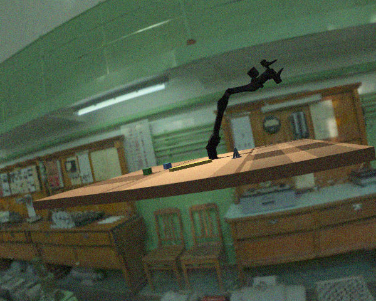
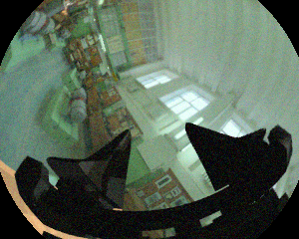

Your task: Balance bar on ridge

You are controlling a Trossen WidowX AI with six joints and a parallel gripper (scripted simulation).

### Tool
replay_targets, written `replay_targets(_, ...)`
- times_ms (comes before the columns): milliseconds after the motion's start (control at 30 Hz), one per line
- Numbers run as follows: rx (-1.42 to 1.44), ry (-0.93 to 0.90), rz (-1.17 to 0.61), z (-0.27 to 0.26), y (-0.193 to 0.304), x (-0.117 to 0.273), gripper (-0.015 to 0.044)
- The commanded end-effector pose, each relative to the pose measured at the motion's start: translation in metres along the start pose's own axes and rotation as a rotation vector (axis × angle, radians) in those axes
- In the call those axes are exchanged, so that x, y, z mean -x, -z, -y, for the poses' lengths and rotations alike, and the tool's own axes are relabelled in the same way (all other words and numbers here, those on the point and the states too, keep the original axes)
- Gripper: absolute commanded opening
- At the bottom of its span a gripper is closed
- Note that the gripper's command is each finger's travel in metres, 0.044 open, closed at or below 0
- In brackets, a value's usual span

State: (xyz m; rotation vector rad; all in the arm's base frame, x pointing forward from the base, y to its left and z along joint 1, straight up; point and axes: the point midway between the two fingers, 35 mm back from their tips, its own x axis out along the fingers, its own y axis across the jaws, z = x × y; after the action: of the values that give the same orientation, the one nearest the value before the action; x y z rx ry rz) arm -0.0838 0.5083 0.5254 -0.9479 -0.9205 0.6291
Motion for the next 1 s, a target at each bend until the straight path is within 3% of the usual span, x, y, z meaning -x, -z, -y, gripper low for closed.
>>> replay_targets(0, -0.009, -0.016, -0.013, -0.008, 0.017, -0.013, 0.0315)
replay_targets(967, -0.018, -0.177, -0.294, -0.057, 0.215, -0.084, 0.0315)
